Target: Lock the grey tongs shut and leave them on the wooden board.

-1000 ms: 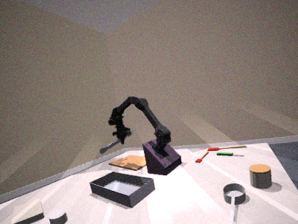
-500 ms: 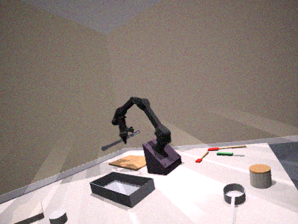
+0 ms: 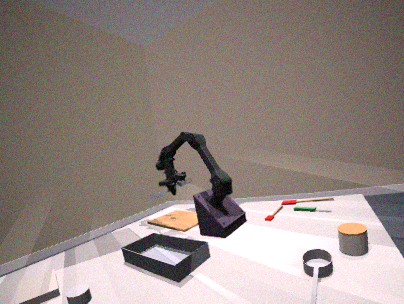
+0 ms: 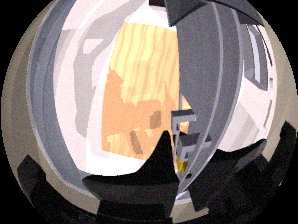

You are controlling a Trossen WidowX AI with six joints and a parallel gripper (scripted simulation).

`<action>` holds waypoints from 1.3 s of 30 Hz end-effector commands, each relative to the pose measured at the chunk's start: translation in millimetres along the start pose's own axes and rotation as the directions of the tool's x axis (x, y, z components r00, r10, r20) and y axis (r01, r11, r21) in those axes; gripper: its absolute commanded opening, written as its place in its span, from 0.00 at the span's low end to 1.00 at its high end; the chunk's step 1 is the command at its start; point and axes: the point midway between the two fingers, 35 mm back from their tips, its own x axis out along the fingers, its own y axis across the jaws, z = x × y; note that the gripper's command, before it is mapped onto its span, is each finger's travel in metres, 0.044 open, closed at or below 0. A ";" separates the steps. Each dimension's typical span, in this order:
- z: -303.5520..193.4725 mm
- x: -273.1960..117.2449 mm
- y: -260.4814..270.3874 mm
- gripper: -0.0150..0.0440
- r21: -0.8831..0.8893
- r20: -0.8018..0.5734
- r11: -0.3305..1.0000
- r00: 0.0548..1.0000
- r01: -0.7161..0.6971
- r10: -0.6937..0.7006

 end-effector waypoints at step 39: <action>-19.3 33.9 15.4 0.00 0.103 -0.437 0.991 0.899 0.079 -0.026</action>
